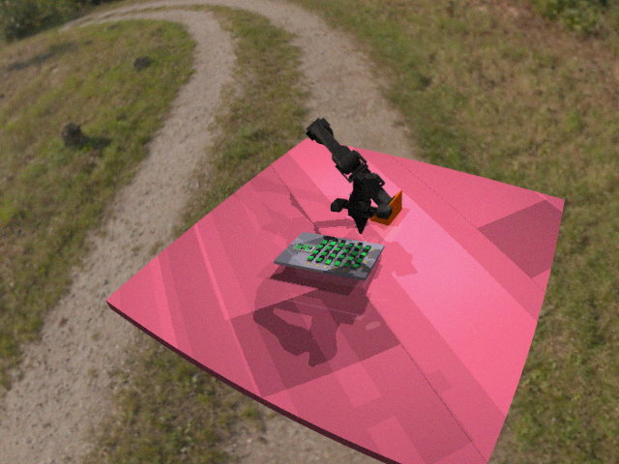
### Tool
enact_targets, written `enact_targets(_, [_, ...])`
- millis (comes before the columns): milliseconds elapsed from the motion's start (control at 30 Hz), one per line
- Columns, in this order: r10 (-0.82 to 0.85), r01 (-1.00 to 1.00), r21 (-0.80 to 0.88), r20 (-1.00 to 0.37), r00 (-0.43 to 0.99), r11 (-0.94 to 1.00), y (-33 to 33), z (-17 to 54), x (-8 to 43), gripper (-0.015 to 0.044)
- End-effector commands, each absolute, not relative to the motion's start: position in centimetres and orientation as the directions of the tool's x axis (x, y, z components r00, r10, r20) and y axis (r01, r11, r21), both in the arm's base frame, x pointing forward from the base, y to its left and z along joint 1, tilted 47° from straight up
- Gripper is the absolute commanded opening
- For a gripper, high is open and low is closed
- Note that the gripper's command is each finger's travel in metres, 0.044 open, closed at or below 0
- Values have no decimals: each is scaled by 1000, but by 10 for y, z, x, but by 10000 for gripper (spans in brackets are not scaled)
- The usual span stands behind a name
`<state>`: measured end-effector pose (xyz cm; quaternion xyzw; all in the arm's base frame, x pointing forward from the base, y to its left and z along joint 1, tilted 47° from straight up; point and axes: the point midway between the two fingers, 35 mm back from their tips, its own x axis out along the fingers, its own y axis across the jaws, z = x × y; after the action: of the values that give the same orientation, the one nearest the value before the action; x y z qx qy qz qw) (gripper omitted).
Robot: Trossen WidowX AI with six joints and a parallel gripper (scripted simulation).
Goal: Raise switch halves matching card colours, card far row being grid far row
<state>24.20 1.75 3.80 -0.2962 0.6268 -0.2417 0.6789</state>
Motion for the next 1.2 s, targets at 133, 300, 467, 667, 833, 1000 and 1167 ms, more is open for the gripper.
enact_targets(133, [-703, -46, -710, -703, 104, 703, 3, 25, 242, 0])
enact_targets(300, [-703, -46, -710, -703, 104, 703, 0, 23, 242, 0])
enact_targets(467, [-703, -46, -710, -703, 104, 703, -5, 17, 243, 0])
enact_targets(667, [-704, -46, -710, -703, 104, 703, -8, 14, 243, 0])
enact_targets(833, [-704, -46, -710, -703, 104, 703, -8, 14, 243, 0])
enact_targets(1000, [-704, -46, -710, -703, 104, 703, -8, 14, 243, 0])
enact_targets(1167, [-704, -46, -710, -703, 104, 703, -9, 14, 243, 0])
